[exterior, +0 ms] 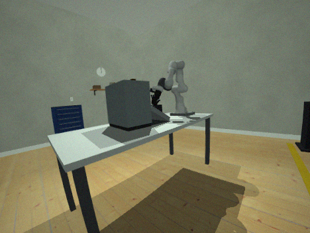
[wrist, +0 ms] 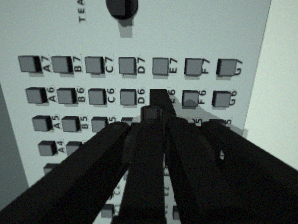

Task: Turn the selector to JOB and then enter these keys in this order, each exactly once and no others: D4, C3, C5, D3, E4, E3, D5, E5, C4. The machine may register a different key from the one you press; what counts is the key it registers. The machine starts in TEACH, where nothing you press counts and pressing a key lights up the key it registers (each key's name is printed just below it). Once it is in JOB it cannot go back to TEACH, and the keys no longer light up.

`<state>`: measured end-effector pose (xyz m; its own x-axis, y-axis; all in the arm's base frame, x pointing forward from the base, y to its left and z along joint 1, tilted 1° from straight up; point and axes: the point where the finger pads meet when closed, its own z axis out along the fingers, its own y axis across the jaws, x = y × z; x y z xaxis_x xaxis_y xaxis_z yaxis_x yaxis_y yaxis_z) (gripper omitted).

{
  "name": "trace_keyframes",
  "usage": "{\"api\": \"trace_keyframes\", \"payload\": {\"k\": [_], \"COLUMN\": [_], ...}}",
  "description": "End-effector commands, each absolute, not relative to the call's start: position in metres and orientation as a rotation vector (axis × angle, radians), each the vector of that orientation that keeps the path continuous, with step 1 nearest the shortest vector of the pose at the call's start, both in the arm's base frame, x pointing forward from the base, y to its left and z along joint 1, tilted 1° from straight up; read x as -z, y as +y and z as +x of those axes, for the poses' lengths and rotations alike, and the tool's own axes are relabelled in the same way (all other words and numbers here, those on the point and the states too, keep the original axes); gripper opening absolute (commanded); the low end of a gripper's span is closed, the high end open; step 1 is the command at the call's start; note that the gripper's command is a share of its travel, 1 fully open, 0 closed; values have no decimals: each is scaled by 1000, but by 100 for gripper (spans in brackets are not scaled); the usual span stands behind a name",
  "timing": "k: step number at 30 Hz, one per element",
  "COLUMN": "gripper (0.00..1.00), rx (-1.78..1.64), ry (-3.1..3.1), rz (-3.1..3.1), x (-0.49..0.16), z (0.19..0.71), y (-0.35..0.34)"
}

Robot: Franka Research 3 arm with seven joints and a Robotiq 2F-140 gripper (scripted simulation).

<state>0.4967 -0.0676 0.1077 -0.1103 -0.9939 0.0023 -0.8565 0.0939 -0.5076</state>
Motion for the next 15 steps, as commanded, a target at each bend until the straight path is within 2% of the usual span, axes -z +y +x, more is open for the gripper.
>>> {"api": "trace_keyframes", "payload": {"k": [1, 15], "gripper": [10, 10], "rx": [538, 538], "ry": [2061, 2061], "rz": [-1824, -1824], "x": [-111, -117], "z": [493, 494], "y": [-65, -63]}}
